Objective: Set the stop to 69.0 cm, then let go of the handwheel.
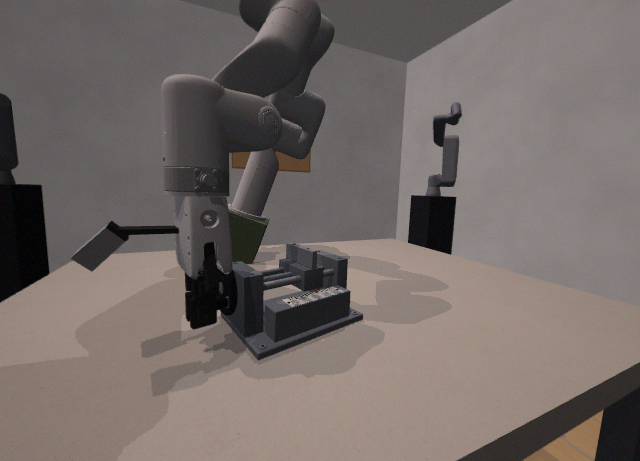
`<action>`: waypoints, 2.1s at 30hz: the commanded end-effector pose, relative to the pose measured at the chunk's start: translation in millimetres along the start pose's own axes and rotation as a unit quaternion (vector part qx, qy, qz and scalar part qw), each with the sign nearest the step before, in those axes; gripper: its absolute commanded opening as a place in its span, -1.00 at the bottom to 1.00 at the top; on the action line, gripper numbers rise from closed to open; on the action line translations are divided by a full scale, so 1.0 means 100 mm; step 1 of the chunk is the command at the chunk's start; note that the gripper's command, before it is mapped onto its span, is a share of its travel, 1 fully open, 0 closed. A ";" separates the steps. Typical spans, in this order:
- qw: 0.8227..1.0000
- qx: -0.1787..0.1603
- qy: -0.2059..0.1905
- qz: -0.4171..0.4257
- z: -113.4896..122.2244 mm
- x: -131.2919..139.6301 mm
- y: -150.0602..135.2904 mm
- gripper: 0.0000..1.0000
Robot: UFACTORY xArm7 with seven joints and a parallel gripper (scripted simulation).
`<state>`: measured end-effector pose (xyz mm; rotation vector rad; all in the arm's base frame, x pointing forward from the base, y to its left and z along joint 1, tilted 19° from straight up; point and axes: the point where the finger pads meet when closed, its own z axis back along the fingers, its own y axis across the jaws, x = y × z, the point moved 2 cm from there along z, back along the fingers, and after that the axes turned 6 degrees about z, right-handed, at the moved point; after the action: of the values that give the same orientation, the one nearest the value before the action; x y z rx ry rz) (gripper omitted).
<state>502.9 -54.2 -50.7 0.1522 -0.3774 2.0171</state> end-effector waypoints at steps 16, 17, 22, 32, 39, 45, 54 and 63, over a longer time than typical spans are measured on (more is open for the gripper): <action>1.000 0.000 0.000 -0.001 -0.13 0.02 0.28 -0.88; 1.000 0.000 0.000 -0.001 -0.13 0.02 0.30 -0.88; 1.000 0.000 0.000 -0.001 -0.10 0.03 0.37 -0.88; 1.000 0.000 0.000 -0.001 -0.01 0.04 0.47 -0.88; 1.000 0.000 0.000 -0.001 0.09 0.04 0.51 -0.88; 1.000 0.000 0.000 -0.001 0.19 0.04 0.51 -0.88; 1.000 0.000 0.000 -0.001 0.30 0.04 0.46 -0.88; 1.000 0.000 0.000 -0.001 0.38 0.03 0.37 -0.88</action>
<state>460.6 -79.2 -27.4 0.1592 -0.3750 2.0150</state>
